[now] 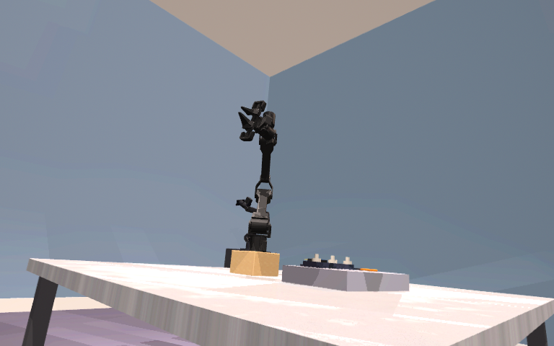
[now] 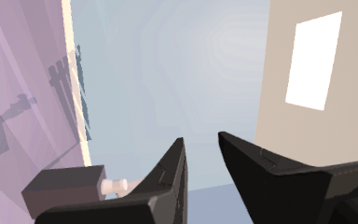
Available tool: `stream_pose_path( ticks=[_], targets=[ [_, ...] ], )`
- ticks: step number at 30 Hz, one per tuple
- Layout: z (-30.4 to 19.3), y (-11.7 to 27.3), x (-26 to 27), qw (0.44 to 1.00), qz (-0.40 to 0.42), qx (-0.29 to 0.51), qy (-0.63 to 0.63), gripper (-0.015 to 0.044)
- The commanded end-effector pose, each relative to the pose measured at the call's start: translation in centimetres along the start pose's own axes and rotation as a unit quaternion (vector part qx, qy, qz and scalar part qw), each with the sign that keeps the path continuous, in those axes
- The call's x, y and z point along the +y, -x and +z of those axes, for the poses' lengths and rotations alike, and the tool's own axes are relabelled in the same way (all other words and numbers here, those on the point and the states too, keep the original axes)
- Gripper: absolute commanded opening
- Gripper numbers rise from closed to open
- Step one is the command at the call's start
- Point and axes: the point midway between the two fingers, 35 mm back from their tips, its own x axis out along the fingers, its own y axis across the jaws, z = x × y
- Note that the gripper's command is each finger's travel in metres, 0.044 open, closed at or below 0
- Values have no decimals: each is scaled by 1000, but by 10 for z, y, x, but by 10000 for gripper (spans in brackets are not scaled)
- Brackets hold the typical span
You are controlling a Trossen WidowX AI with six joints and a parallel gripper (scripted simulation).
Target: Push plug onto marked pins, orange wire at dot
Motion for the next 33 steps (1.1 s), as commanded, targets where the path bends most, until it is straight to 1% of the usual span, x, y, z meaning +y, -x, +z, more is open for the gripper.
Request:
stream_pose_path(
  ticks=[1,17,33],
  targets=[
    [15,-8,4,999,-1,-25,-26,115],
    [68,-25,12,982,-1,-117,-148,115],
    [122,-31,23,943,20,-205,-261,115]
  ],
)
